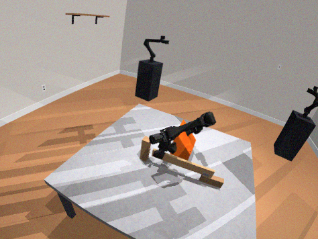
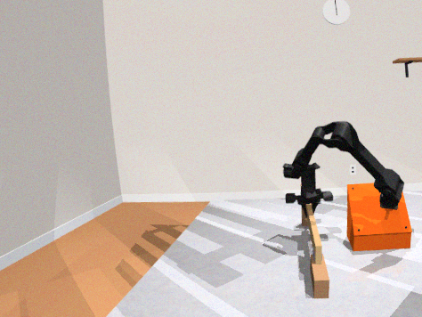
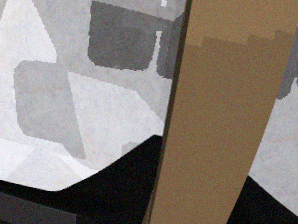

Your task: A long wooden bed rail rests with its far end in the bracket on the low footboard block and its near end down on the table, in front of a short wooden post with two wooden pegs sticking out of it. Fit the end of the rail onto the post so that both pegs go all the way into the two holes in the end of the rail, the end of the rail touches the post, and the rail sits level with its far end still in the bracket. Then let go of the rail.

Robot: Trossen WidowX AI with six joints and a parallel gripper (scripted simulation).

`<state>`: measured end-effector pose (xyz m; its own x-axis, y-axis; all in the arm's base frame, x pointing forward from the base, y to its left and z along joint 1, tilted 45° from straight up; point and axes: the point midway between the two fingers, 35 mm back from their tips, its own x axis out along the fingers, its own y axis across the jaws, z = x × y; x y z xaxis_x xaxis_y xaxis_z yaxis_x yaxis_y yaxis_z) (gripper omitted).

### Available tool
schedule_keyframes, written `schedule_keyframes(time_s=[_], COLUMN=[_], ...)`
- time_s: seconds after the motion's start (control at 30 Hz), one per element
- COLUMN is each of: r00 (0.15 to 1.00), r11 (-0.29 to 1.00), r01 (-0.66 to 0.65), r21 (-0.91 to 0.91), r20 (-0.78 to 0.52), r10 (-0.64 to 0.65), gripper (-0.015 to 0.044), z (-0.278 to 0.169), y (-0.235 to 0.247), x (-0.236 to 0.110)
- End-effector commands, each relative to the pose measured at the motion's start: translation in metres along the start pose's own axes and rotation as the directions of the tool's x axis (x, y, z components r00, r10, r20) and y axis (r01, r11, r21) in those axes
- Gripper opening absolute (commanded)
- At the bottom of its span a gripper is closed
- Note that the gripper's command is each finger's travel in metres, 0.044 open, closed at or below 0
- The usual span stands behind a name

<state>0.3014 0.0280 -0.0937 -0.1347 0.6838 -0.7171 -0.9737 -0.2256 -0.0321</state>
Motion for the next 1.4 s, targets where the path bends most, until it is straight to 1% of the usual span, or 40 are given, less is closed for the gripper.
schedule_keyframes(time_s=[0.0,1.37], r00=[1.0,1.0], r11=[1.0,1.0], r01=[0.003,0.003], r21=[-0.002,-0.002], r20=[-0.001,-0.001], r10=[-0.003,-0.003], gripper=[0.0,0.0], z=[-0.002,-0.015], y=[0.0,0.0], x=[-0.001,-0.001])
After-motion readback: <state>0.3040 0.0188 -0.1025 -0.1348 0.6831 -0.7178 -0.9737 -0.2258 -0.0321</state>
